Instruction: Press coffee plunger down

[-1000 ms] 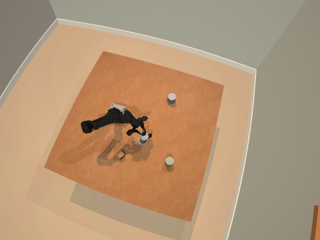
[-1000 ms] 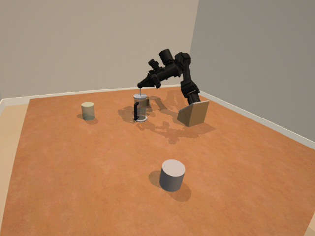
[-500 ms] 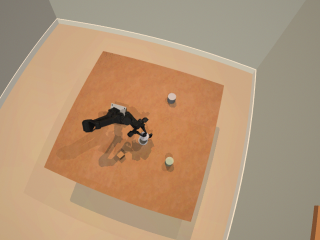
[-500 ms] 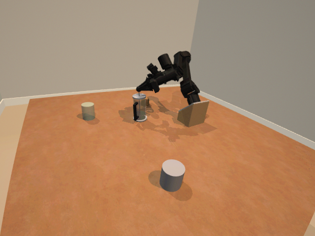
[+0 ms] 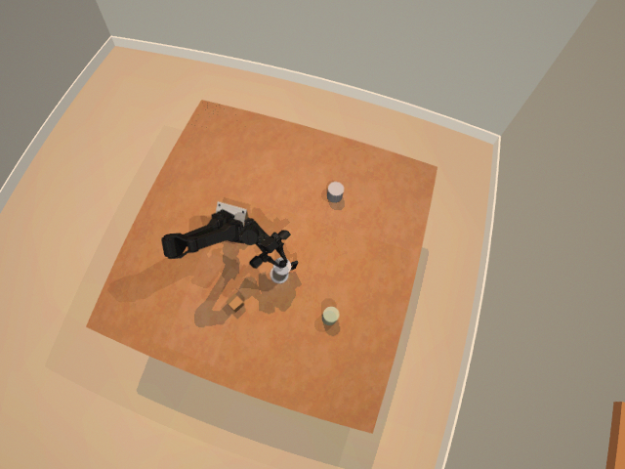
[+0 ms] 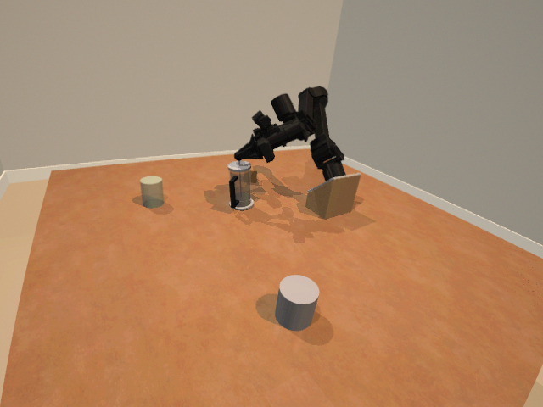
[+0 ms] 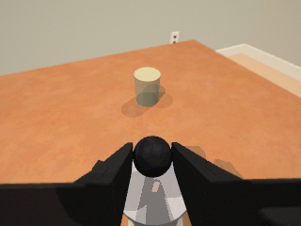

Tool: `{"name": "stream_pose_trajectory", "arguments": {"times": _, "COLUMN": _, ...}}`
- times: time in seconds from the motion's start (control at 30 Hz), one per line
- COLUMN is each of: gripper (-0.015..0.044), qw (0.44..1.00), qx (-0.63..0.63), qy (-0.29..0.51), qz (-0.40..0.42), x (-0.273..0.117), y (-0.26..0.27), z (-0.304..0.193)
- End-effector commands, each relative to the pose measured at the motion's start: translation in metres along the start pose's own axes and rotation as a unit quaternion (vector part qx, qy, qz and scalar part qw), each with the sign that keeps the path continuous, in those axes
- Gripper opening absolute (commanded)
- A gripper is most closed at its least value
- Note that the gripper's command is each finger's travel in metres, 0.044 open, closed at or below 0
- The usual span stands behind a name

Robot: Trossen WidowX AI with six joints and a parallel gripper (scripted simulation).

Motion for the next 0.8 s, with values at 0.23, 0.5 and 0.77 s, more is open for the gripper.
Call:
{"name": "stream_pose_trajectory", "arguments": {"times": 0.23, "gripper": 0.012, "qw": 1.0, "qx": -0.01, "qy": 0.006, "qz": -0.006, "x": 0.0024, "y": 0.001, "z": -0.0018}}
{"name": "stream_pose_trajectory", "arguments": {"times": 0.5, "gripper": 0.012, "qw": 1.0, "qx": -0.002, "qy": 0.001, "qz": -0.001, "x": 0.001, "y": 0.0011, "z": 0.0003}}
{"name": "stream_pose_trajectory", "arguments": {"times": 0.77, "gripper": 0.0225, "qw": 1.0, "qx": -0.002, "qy": 0.001, "qz": -0.001, "x": 0.001, "y": 0.0011, "z": 0.0003}}
Point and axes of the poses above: the point midway between the two fingers, 35 mm back from their tips, its own x axis out along the fingers, its own y axis across the jaws, z = x × y, the point moved 8 cm from there along -x, back along the fingers, and after that the axes turned 13 degrees about x, right-handed, at the moved point
